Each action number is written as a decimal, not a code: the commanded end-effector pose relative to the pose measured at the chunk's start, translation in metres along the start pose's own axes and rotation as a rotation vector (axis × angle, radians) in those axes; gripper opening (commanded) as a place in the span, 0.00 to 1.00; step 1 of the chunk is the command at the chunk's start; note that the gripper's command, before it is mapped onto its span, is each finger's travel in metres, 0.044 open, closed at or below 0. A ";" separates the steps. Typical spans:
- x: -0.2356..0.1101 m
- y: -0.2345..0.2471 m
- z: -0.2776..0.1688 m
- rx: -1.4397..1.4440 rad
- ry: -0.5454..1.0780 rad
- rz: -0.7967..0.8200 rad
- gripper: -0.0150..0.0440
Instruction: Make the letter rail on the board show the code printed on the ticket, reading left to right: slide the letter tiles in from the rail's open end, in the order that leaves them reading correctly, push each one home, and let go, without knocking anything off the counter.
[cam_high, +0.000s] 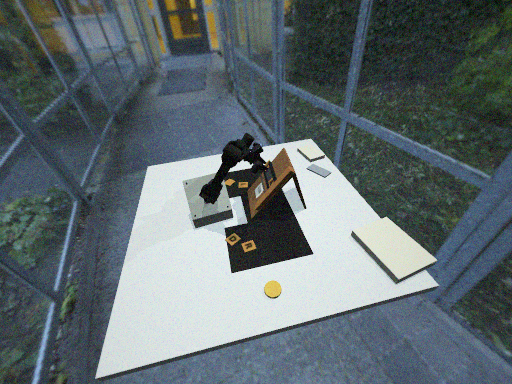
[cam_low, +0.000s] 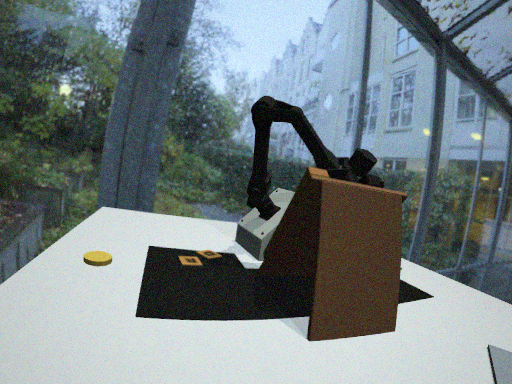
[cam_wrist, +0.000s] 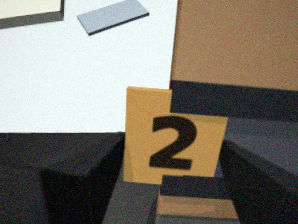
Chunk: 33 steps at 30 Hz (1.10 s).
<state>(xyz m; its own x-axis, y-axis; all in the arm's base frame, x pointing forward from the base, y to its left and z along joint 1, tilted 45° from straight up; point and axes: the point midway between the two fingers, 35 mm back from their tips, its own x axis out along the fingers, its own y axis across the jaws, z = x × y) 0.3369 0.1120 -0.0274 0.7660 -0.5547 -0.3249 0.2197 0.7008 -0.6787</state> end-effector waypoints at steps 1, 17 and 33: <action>0.000 -0.003 -0.003 -0.009 0.003 0.003 0.25; 0.000 -0.011 -0.003 -0.009 0.003 0.003 0.25; 0.000 -0.016 -0.001 -0.010 0.004 0.002 0.25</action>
<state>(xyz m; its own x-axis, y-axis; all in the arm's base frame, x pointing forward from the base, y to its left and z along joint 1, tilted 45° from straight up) 0.3339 0.1017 -0.0177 0.7650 -0.5558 -0.3253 0.2179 0.6988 -0.6813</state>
